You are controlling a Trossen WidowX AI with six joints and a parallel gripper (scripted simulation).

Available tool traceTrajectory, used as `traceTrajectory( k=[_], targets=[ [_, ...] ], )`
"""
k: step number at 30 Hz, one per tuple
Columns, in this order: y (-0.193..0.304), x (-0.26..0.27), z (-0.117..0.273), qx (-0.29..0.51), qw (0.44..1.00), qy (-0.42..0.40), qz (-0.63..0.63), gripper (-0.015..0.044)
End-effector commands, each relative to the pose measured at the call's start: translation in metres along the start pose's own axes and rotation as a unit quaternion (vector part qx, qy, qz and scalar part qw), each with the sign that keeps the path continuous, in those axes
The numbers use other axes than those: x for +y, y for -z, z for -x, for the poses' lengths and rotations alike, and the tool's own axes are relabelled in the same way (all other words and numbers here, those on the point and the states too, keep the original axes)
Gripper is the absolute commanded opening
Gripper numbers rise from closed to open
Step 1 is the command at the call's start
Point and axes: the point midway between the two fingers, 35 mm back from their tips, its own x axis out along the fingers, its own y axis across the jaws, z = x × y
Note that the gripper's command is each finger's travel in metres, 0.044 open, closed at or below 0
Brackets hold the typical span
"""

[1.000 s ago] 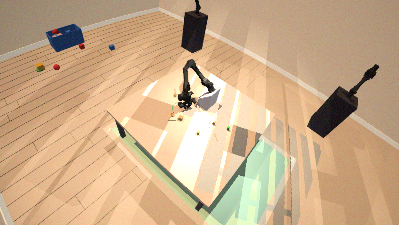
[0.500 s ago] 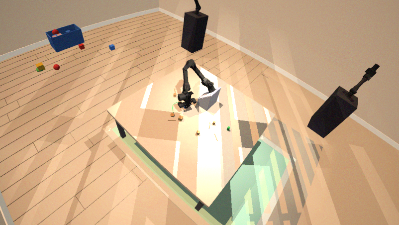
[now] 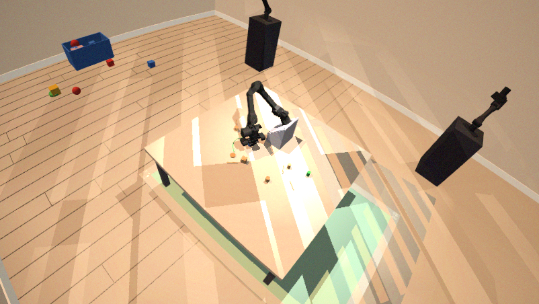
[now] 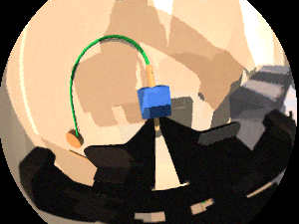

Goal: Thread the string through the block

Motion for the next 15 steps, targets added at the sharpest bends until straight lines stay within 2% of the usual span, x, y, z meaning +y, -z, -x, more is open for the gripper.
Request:
traceTrajectory(
  k=[1, 15],
  targets=[
    [0.0006, -0.0001, -0.0013, -0.007, 1.000, 0.000, -0.001, 0.0000],
    [0.0043, -0.0005, -0.0012, -0.007, 1.000, -0.001, -0.001, 0.0000]
  ],
)
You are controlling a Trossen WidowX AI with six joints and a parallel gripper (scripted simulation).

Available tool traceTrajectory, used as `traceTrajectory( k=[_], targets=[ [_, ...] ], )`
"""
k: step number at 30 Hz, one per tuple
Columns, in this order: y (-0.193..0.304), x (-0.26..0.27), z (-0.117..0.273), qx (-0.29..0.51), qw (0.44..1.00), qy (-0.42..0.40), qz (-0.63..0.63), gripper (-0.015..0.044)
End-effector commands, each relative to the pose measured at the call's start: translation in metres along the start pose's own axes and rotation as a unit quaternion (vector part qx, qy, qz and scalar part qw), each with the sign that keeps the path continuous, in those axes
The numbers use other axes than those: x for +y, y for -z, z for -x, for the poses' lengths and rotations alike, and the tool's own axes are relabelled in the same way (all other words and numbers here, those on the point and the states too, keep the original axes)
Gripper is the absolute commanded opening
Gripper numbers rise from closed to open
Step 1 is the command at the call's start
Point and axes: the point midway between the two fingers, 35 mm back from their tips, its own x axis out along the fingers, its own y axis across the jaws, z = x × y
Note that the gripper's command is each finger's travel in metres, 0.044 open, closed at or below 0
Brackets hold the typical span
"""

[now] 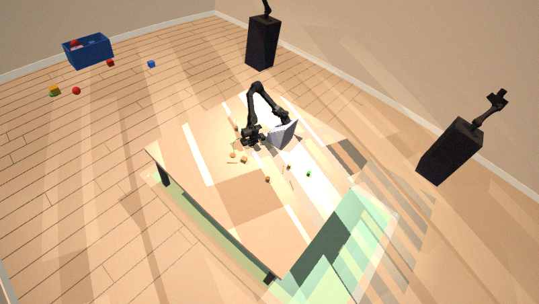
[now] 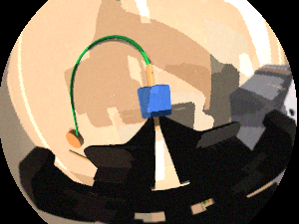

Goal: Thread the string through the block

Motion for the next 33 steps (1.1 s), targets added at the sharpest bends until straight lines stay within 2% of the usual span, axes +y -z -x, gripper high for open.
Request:
traceTrajectory(
  k=[1, 33],
  targets=[
    [0.004, -0.001, -0.001, -0.002, 1.000, 0.000, 0.000, 0.0000],
    [0.048, -0.001, 0.002, 0.000, 1.000, -0.008, 0.001, 0.0000]
  ],
)
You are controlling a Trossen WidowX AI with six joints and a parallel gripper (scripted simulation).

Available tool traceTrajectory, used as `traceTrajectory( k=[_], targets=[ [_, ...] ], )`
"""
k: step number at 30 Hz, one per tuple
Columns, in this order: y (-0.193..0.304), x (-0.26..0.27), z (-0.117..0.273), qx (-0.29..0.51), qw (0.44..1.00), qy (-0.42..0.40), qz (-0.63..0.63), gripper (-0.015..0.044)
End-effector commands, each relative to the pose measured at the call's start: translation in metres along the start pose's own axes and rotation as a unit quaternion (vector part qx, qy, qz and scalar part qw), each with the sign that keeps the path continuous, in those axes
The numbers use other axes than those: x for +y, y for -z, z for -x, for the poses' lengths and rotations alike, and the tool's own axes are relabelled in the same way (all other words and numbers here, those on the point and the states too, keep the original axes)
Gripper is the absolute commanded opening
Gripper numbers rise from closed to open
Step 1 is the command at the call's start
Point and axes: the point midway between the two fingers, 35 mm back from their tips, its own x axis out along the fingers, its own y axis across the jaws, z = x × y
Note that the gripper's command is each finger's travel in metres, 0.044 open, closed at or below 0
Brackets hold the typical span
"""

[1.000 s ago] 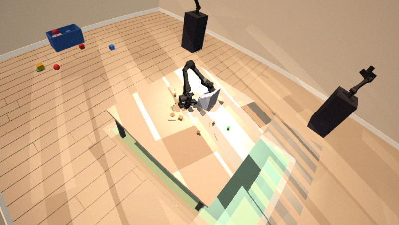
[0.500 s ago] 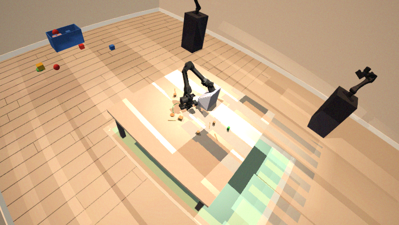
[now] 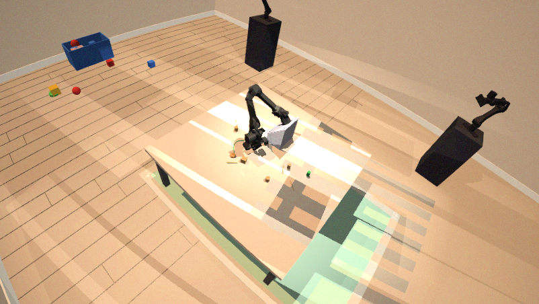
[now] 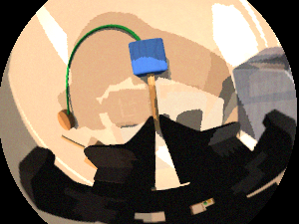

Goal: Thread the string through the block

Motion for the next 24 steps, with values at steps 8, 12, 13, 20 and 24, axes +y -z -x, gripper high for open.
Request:
traceTrajectory(
  k=[8, 12, 13, 20, 24],
  targets=[
    [0.015, -0.001, 0.000, -0.001, 1.000, -0.002, 0.009, 0.0000],
    [0.021, -0.001, 0.000, 0.000, 1.000, -0.003, 0.011, 0.0000],
    [0.022, -0.001, 0.000, 0.000, 1.000, -0.003, 0.012, 0.0000],
    [0.031, -0.001, 0.001, -0.001, 1.000, -0.005, 0.018, 0.0000],
    [0.037, -0.001, 0.002, 0.000, 1.000, -0.006, 0.021, 0.0000]
  ],
)
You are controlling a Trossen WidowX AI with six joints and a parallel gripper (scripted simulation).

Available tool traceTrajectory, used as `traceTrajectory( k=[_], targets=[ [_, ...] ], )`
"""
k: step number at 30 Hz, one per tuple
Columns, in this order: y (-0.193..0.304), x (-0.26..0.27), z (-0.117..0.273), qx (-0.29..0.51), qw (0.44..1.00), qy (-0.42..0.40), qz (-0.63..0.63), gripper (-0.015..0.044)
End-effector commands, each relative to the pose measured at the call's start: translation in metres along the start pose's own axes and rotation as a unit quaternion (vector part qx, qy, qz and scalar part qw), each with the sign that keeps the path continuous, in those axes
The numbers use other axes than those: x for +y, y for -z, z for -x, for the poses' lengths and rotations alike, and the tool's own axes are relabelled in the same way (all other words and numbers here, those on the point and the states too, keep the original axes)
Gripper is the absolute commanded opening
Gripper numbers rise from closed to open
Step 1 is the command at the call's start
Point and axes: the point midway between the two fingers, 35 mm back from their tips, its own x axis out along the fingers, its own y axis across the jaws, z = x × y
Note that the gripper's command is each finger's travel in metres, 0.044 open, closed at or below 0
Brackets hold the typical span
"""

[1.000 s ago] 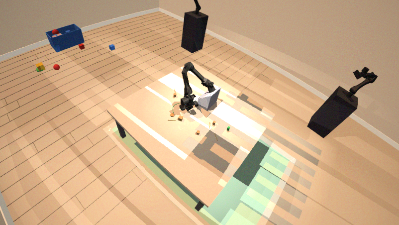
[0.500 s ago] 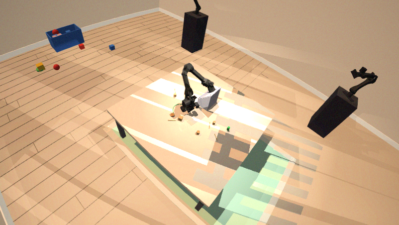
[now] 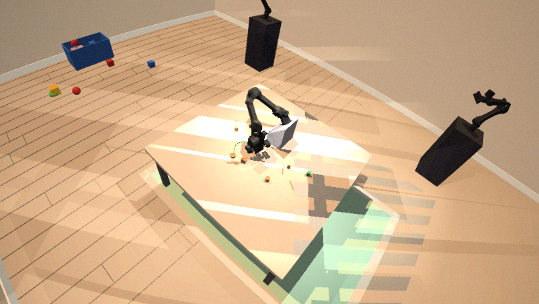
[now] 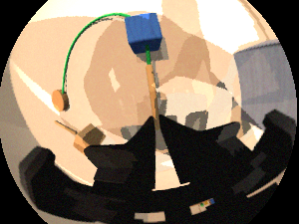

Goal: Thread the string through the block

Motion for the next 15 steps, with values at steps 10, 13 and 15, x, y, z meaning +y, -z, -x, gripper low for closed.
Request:
traceTrajectory(
  k=[10, 13, 15],
  targets=[
    [0.018, -0.002, 0.000, -0.002, 1.000, -0.002, 0.019, 0.0000],
    [0.020, -0.003, 0.001, -0.001, 1.000, -0.003, 0.023, 0.0000],
    [0.021, -0.003, 0.002, -0.001, 1.000, -0.003, 0.022, 0.0000]
  ],
)
